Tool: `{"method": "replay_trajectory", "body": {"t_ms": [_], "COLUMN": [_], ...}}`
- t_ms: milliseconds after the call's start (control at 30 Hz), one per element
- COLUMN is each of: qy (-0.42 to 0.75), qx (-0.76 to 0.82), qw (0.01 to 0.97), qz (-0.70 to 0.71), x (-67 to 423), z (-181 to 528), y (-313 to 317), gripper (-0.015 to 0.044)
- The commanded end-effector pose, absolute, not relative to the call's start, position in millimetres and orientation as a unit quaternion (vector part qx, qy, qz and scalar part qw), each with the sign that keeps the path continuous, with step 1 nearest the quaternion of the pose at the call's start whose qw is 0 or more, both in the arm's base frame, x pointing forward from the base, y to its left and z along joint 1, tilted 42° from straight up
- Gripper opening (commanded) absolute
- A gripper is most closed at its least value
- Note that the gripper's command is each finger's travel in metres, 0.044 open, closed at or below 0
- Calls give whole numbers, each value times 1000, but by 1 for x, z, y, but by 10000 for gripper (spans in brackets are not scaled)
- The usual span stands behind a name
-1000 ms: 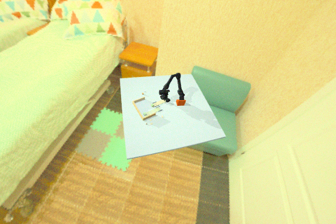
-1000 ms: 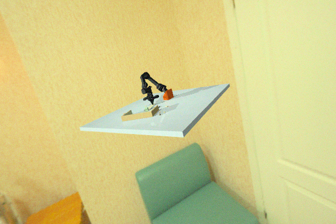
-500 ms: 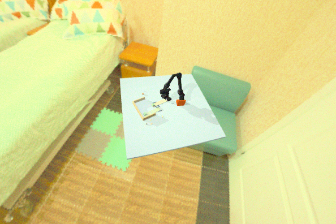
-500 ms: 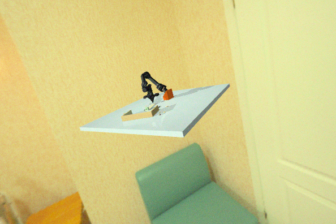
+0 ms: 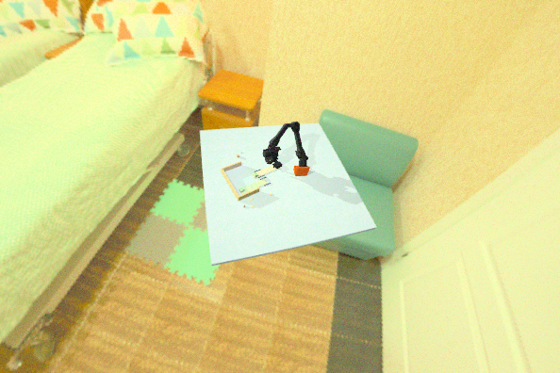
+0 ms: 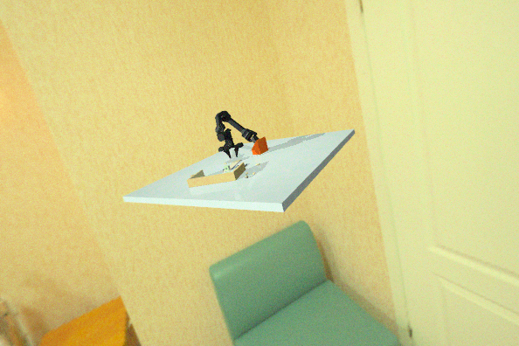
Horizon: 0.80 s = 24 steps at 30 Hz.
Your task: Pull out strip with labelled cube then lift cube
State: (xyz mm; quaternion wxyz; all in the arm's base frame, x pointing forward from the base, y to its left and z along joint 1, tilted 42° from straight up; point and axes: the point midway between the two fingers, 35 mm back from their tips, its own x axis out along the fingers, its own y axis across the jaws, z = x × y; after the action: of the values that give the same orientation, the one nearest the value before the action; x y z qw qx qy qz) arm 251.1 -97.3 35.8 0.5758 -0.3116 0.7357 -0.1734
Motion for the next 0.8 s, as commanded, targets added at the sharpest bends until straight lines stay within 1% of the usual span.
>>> {"method": "replay_trajectory", "body": {"t_ms": [0,133,767], "qy": [734,734,733], "qx": [-310,-310,-309], "qw": [579,579,581], "qz": [-172,-172,-173], "x": [266,279,345], "z": [33,30,19], "y": [-94,-92,-83], "gripper": [341,440,440]}}
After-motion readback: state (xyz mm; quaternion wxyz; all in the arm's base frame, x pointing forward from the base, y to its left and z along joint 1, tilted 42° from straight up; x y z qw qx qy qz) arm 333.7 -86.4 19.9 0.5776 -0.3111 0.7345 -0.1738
